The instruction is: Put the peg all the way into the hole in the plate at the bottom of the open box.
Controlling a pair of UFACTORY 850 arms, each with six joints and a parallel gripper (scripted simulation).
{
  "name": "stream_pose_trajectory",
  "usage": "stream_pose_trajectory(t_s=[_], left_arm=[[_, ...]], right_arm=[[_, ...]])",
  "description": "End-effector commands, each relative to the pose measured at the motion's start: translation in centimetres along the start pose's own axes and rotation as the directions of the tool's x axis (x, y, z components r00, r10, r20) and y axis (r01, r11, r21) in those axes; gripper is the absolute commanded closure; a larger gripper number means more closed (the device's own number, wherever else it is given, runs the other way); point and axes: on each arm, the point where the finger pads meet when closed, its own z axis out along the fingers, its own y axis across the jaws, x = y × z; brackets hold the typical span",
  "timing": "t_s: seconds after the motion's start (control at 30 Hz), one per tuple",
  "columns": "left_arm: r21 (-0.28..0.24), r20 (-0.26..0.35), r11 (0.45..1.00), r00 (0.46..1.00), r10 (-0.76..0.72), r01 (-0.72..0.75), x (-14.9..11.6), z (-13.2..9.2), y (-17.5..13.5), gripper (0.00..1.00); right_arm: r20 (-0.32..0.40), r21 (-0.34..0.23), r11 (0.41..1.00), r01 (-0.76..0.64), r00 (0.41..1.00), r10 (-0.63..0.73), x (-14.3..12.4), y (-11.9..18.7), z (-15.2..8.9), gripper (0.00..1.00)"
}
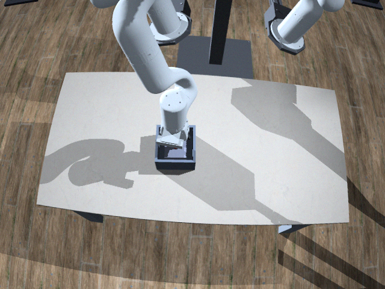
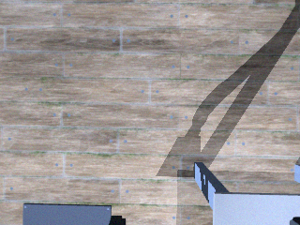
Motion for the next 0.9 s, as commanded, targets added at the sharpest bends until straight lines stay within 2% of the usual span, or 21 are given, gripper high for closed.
stream_pose_trajectory(t_s=[0.0,0.87], left_arm=[[0.0,-0.011,1.0,1.0,0.006,-0.006,0.27,-0.09,0.0,0.0],[0.0,-0.011,1.0,1.0,0.006,-0.006,0.27,-0.09,0.0,0.0]], right_arm=[[-0.004,0.009,1.0,-0.009,1.0,0.009,0.14,-0.24,0.11,1.0],[-0.004,0.009,1.0,-0.009,1.0,0.009,0.14,-0.24,1.03,1.0]])
